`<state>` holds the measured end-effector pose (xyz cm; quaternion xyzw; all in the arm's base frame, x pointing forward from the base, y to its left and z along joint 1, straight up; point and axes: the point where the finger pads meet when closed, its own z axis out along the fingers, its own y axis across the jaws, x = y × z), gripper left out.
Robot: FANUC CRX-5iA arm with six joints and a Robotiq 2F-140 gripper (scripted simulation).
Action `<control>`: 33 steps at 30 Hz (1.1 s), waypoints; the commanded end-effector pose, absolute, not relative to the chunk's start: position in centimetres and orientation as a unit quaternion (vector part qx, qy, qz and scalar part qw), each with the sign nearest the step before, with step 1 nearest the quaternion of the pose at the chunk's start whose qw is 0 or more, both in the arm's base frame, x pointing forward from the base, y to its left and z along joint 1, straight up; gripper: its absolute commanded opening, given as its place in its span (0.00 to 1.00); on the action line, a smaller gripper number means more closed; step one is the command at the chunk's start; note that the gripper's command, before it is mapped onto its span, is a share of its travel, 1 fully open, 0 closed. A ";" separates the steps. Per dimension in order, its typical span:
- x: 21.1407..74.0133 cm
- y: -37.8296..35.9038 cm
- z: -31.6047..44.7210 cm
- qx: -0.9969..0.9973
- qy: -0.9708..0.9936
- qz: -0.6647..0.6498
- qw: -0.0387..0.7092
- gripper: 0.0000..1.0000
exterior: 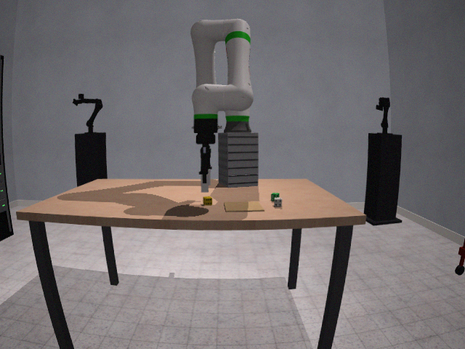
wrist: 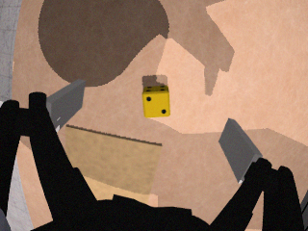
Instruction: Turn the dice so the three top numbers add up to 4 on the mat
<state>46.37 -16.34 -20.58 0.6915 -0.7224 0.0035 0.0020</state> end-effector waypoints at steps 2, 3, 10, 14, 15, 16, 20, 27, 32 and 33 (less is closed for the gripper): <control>46.6 -15.2 -20.6 0.691 -0.722 0.004 0.002 1.00; 46.6 -15.2 -20.6 0.691 -0.722 0.004 0.002 1.00; 47.2 -11.1 -20.6 0.691 -0.722 0.004 0.002 1.00; 47.7 -8.0 -20.6 0.691 -0.722 0.004 0.002 1.00; 47.8 -7.1 -20.6 0.691 -0.722 0.004 0.002 1.00; 47.9 -6.3 -20.7 0.691 -0.722 0.004 0.002 1.00; 48.2 -4.5 -20.7 0.691 -0.722 0.004 0.002 1.00; 49.2 1.6 -20.7 0.691 -0.722 0.004 0.002 1.00; 49.8 5.5 -20.7 0.691 -0.722 0.004 0.002 1.00; 49.9 6.1 -20.7 0.691 -0.722 0.004 0.002 1.00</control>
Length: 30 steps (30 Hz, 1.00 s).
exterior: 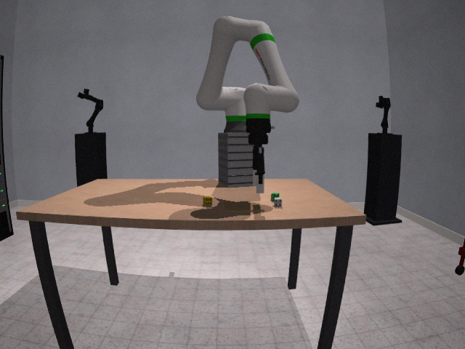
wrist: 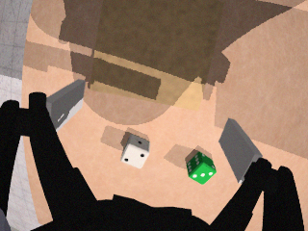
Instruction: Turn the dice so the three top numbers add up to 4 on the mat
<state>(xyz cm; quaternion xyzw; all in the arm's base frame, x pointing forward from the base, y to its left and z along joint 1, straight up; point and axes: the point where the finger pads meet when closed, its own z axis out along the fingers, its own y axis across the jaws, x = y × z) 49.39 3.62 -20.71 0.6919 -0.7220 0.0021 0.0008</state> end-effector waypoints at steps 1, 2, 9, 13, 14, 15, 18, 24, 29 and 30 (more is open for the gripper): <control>50.0 6.7 -20.8 0.691 -0.722 0.004 0.002 1.00; 50.0 7.3 -20.8 0.691 -0.722 0.004 0.002 1.00; 50.3 9.2 -20.8 0.691 -0.722 0.004 0.002 1.00; 50.4 9.9 -20.8 0.691 -0.722 0.004 0.002 1.00; 50.5 10.0 -20.8 0.691 -0.722 0.004 0.002 1.00; 50.5 10.0 -20.8 0.691 -0.722 0.004 0.002 1.00; 50.5 10.0 -20.8 0.691 -0.722 0.004 0.002 1.00; 50.5 10.0 -20.8 0.691 -0.722 0.004 0.002 1.00; 50.5 10.0 -20.8 0.691 -0.722 0.004 0.002 1.00; 50.5 10.0 -20.8 0.691 -0.722 0.004 0.002 1.00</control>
